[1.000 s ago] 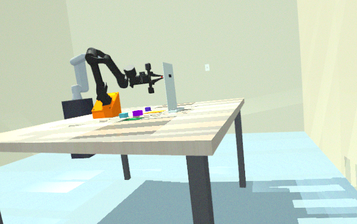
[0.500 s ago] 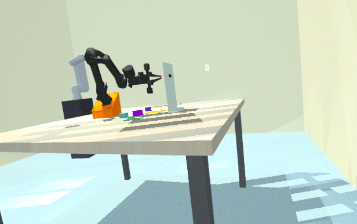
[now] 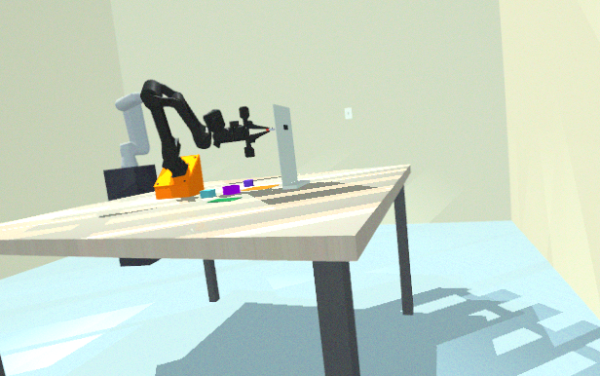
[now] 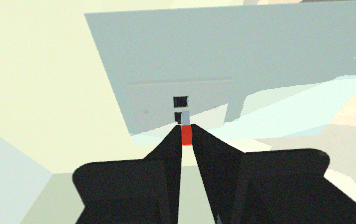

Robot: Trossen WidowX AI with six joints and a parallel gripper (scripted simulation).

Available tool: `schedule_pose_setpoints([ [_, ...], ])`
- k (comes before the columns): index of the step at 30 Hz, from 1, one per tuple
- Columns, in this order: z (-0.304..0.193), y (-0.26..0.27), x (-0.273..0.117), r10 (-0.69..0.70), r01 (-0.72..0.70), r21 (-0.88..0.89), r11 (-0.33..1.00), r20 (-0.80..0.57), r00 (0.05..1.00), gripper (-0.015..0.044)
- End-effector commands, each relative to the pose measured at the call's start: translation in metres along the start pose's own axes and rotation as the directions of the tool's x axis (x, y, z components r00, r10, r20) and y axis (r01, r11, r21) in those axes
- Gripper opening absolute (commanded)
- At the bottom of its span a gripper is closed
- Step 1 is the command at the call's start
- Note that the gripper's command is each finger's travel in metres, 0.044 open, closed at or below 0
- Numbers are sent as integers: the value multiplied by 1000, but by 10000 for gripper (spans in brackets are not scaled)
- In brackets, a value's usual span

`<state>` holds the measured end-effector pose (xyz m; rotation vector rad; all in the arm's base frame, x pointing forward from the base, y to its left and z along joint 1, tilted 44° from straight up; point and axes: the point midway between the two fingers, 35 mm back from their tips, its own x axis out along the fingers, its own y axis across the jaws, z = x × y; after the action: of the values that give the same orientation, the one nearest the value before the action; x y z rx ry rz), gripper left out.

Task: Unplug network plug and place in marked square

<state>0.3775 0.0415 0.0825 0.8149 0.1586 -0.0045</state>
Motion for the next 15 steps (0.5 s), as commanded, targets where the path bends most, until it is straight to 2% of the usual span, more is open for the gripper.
schedule_pose_setpoints([
  [1,-1,-2,-4,-6,6,3,1000,0,1000,0],
  [15,-3,-2,-12,-6,6,3,1000,-1,1000,0],
])
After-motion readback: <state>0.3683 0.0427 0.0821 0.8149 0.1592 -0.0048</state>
